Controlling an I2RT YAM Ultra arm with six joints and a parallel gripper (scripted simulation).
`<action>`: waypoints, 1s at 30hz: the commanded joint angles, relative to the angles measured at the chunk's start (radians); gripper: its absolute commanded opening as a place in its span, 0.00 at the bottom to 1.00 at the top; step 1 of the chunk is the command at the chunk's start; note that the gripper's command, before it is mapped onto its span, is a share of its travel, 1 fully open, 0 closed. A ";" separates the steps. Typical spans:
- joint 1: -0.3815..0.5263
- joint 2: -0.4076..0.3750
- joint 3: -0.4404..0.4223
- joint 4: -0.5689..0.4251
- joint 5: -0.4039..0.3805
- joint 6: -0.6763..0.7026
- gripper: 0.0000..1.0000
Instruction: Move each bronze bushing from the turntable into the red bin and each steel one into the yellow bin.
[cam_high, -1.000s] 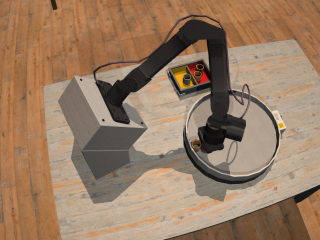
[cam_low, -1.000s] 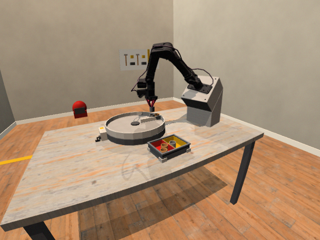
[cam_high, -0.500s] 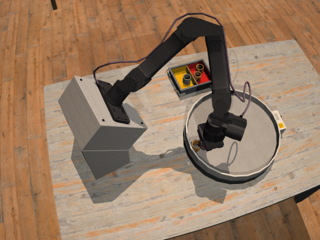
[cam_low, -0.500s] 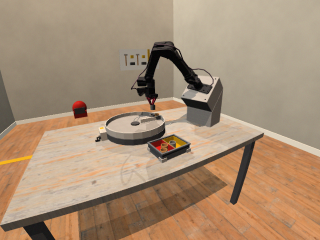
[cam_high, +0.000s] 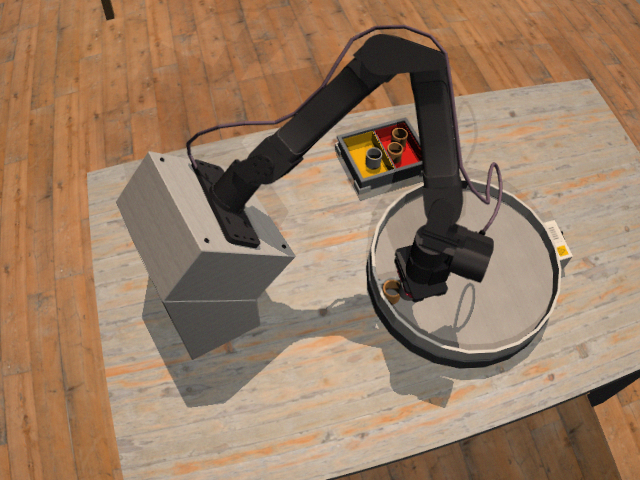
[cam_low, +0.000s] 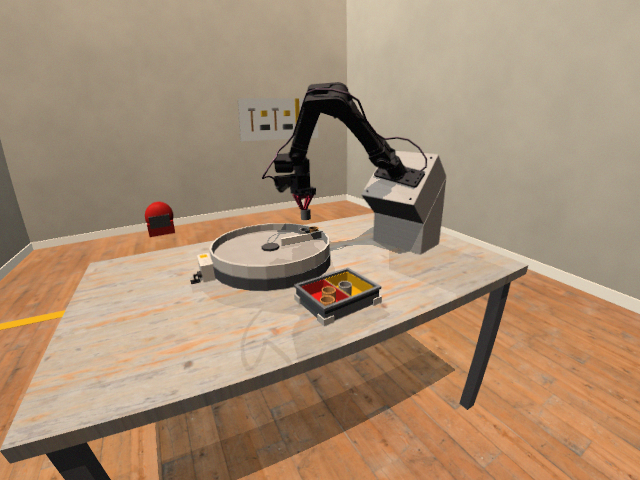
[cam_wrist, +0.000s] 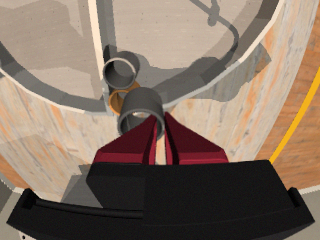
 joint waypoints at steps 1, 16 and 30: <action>-0.028 -0.025 0.013 -0.006 -0.016 -0.005 0.00; -0.028 -0.026 0.011 -0.005 -0.016 -0.004 0.00; 0.017 -0.063 -0.049 0.024 0.010 0.034 0.00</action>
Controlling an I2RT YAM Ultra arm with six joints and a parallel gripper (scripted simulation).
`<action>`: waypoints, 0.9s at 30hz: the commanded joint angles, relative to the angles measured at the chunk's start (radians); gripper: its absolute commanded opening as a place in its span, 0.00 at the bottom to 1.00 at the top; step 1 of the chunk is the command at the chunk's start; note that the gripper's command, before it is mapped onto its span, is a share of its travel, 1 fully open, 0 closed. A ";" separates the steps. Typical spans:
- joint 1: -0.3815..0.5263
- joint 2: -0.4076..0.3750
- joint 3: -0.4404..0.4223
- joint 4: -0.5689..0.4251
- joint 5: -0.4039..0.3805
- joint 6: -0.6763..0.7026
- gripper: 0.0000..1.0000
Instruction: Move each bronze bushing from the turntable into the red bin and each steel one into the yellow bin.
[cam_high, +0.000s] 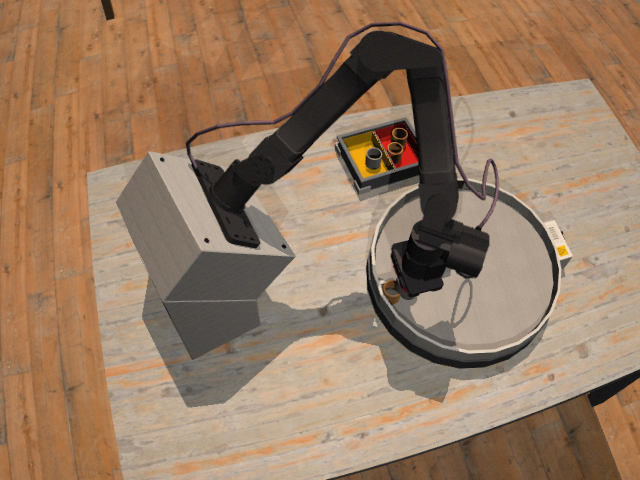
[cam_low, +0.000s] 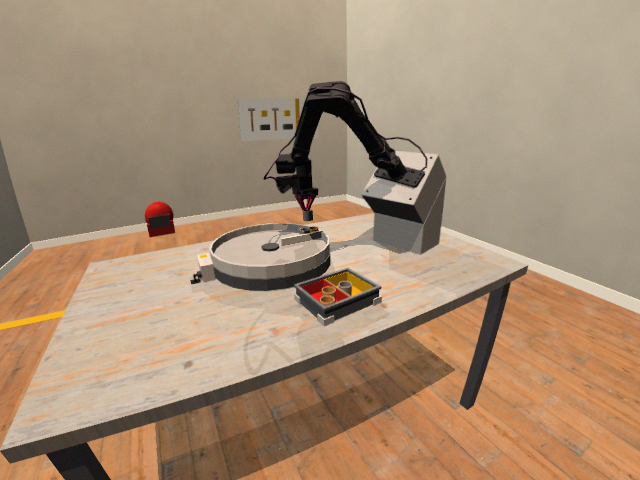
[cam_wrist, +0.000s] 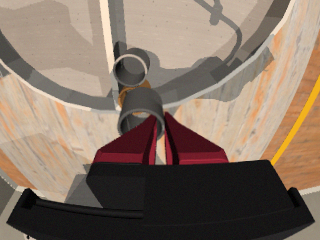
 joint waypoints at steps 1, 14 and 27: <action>-0.018 -0.042 0.012 0.017 0.012 0.021 0.00; 0.140 -0.210 -0.139 0.056 0.073 0.168 0.00; 0.387 -0.413 -0.241 0.073 0.208 0.401 0.00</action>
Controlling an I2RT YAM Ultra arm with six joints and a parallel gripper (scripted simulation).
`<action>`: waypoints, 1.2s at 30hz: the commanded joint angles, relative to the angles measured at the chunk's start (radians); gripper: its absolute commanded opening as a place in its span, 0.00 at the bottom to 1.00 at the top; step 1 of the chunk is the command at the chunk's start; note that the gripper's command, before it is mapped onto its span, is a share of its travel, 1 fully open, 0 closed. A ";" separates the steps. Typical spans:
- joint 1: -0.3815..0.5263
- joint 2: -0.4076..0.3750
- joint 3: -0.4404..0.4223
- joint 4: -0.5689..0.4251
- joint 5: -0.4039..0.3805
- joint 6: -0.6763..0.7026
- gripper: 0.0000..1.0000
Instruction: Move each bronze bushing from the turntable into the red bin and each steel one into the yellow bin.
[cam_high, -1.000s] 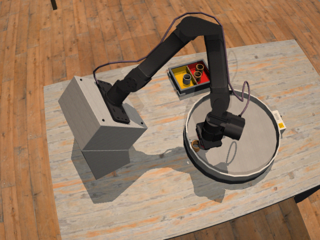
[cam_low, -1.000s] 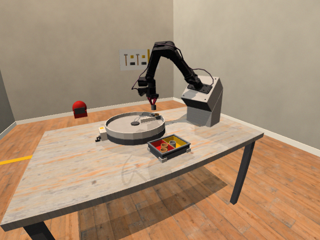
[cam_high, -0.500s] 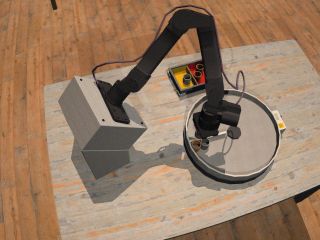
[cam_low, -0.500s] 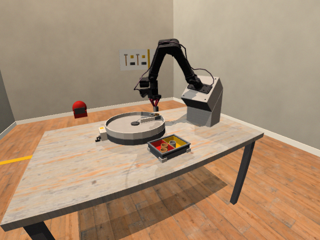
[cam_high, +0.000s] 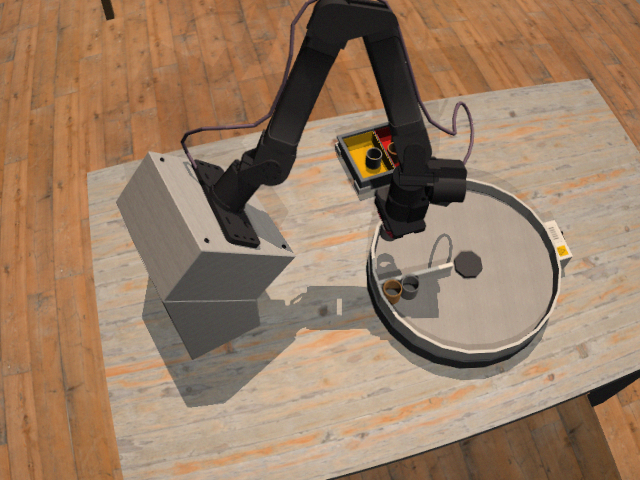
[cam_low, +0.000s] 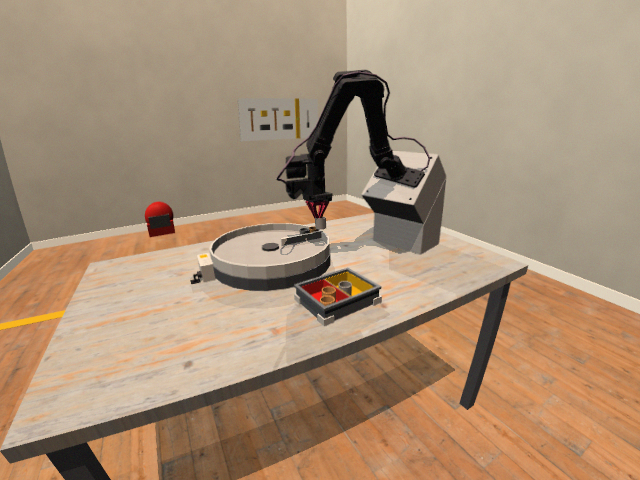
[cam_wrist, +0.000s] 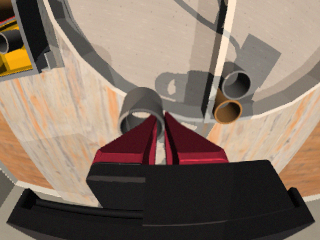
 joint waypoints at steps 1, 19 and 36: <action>0.065 -0.070 -0.024 0.008 0.072 0.112 0.00; 0.529 -0.199 0.023 -0.030 0.380 0.474 0.00; 0.937 -0.069 0.167 -0.081 0.676 0.756 0.00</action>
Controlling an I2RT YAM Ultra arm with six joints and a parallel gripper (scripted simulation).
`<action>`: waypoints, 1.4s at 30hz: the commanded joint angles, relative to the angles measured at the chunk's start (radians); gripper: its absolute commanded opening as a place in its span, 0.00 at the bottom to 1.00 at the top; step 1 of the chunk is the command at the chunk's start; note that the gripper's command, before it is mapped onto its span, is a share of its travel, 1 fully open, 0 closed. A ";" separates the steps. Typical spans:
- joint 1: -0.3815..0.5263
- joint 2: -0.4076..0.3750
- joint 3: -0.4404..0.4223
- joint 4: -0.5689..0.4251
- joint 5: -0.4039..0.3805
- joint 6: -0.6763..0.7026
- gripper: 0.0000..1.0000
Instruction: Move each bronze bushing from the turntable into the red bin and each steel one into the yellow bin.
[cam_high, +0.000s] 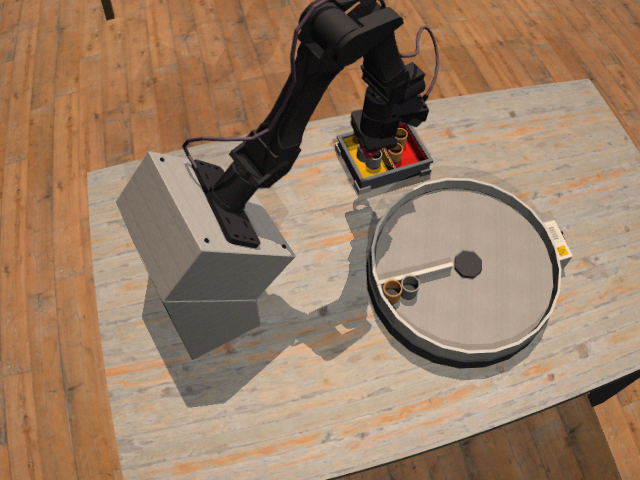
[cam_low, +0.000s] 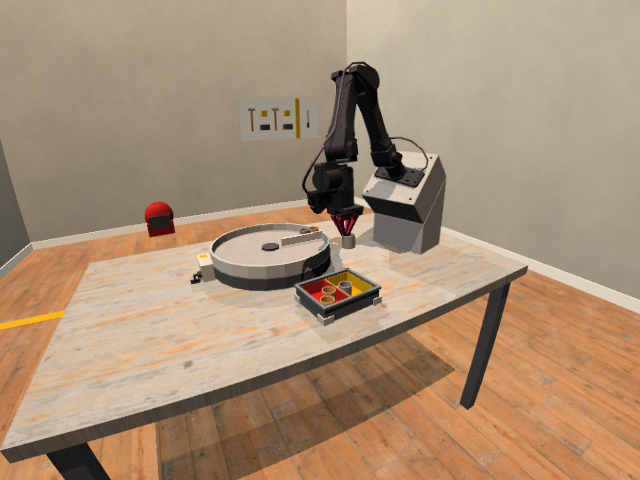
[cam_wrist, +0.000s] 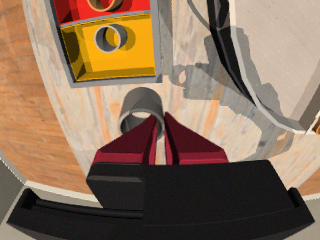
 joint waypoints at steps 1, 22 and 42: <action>0.070 0.027 0.058 -0.025 0.097 0.091 0.00; 0.312 0.207 0.274 -0.113 0.271 0.275 0.00; 0.343 0.222 0.318 -0.126 0.293 0.297 0.00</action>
